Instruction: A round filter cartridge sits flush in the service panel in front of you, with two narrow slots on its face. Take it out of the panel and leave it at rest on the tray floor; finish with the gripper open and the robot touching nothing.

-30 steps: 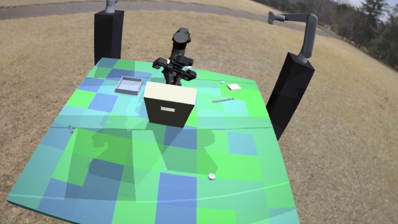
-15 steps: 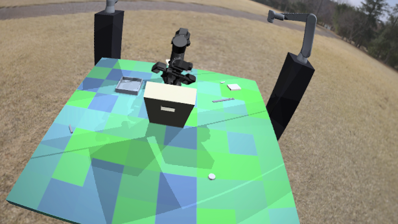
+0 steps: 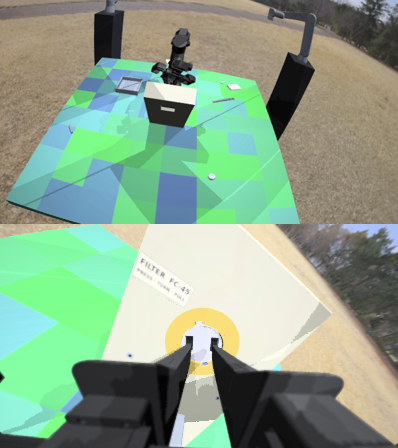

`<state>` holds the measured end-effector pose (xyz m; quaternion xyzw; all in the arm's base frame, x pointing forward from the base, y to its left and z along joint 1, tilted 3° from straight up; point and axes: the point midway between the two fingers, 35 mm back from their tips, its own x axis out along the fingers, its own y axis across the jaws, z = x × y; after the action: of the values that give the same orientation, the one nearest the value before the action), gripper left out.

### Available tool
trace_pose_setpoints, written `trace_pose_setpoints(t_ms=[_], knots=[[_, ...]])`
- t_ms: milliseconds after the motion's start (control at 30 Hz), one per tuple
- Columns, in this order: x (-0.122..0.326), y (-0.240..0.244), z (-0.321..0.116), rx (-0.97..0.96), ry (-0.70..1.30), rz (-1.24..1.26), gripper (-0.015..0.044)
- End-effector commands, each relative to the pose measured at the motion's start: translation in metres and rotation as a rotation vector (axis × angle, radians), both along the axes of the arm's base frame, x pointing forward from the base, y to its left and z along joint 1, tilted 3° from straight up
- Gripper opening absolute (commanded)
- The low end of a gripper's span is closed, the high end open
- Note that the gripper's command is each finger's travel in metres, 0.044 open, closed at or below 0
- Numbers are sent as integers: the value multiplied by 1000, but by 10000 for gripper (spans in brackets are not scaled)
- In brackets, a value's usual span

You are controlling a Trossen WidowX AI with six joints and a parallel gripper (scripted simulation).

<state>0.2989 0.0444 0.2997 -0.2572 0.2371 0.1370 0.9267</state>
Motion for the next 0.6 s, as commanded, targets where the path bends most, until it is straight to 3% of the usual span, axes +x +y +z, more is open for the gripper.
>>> trace_pose_setpoints(t_ms=[0,567], knots=[[1,0,0,-5,-1,1,106],[3,0,-1,-5,-1,1,106]])
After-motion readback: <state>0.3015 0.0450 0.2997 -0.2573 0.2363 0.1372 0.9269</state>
